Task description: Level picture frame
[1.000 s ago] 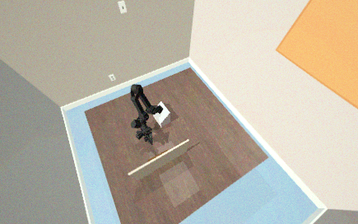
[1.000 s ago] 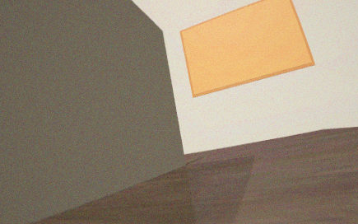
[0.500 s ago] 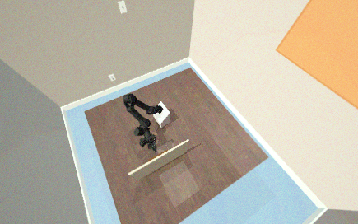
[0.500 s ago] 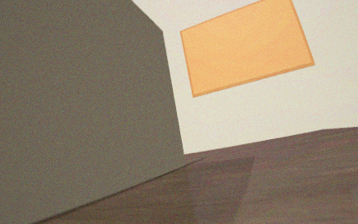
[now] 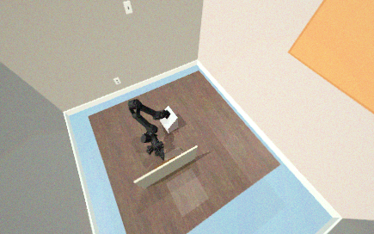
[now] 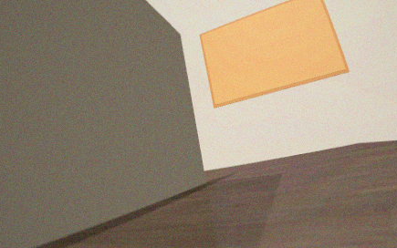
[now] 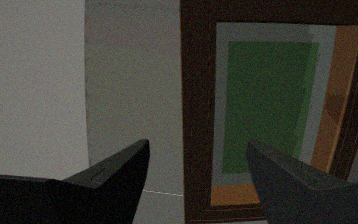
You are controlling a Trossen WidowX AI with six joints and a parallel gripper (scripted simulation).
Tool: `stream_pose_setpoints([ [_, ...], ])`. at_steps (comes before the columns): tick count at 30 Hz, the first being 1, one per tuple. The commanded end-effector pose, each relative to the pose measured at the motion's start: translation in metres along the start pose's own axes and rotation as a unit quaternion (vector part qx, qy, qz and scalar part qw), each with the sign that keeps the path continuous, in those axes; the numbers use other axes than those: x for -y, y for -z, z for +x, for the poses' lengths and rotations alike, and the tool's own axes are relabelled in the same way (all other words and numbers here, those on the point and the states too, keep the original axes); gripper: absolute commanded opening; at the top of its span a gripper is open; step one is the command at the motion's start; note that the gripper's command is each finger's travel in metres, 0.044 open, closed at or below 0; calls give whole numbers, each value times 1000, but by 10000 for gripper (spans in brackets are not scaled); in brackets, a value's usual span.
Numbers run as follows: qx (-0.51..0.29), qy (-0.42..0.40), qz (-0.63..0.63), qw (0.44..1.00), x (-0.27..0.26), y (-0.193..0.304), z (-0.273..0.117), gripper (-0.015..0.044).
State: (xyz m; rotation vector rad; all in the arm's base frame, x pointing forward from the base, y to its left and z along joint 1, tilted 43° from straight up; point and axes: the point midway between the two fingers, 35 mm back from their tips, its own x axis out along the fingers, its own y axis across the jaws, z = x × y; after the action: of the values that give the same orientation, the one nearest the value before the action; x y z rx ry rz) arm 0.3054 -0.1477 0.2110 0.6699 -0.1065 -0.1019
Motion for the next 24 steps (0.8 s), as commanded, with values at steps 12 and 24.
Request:
stream_pose_setpoints([
  [12,2,1,-4,1000,0,-2,17,260],
  [24,3,1,-3,1000,0,-1,36,260],
])
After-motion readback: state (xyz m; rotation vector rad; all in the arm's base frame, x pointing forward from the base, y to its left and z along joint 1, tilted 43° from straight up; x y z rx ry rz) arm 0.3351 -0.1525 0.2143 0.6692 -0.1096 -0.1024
